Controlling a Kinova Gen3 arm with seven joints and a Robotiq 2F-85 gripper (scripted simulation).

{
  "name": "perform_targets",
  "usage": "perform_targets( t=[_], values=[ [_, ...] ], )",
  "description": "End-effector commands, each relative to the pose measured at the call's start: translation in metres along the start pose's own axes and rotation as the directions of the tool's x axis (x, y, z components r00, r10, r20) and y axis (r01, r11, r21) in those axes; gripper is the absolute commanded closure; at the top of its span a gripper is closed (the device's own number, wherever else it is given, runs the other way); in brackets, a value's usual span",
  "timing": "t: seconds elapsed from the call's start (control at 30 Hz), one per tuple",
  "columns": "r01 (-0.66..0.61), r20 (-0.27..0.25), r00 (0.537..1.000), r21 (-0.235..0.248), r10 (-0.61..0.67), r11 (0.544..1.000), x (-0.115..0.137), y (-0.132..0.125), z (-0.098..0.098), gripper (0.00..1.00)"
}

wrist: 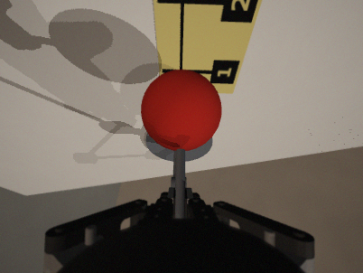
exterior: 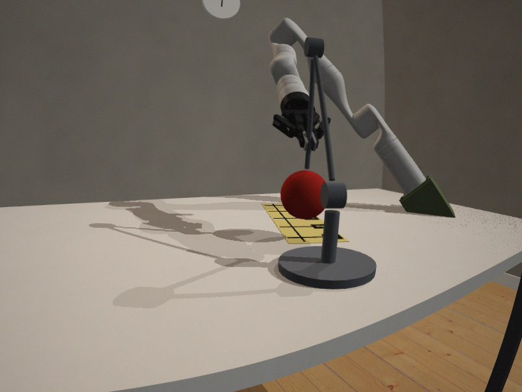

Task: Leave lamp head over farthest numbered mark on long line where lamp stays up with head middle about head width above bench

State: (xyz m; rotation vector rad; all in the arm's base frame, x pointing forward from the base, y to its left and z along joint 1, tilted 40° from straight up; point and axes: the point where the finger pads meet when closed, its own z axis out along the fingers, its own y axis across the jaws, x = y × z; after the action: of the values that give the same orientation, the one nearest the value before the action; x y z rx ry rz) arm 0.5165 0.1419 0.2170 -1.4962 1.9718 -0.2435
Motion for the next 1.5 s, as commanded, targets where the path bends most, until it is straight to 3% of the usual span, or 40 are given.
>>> perform_targets(
  t=[0.0, 1.47],
  values=[
    [0.006, 0.017, 1.000, 0.004, -0.006, 1.000, -0.0097, -0.0018, -0.0025, 1.00],
    [0.006, 0.017, 1.000, 0.004, -0.007, 1.000, -0.0151, -0.0037, -0.0101, 1.00]
  ],
)
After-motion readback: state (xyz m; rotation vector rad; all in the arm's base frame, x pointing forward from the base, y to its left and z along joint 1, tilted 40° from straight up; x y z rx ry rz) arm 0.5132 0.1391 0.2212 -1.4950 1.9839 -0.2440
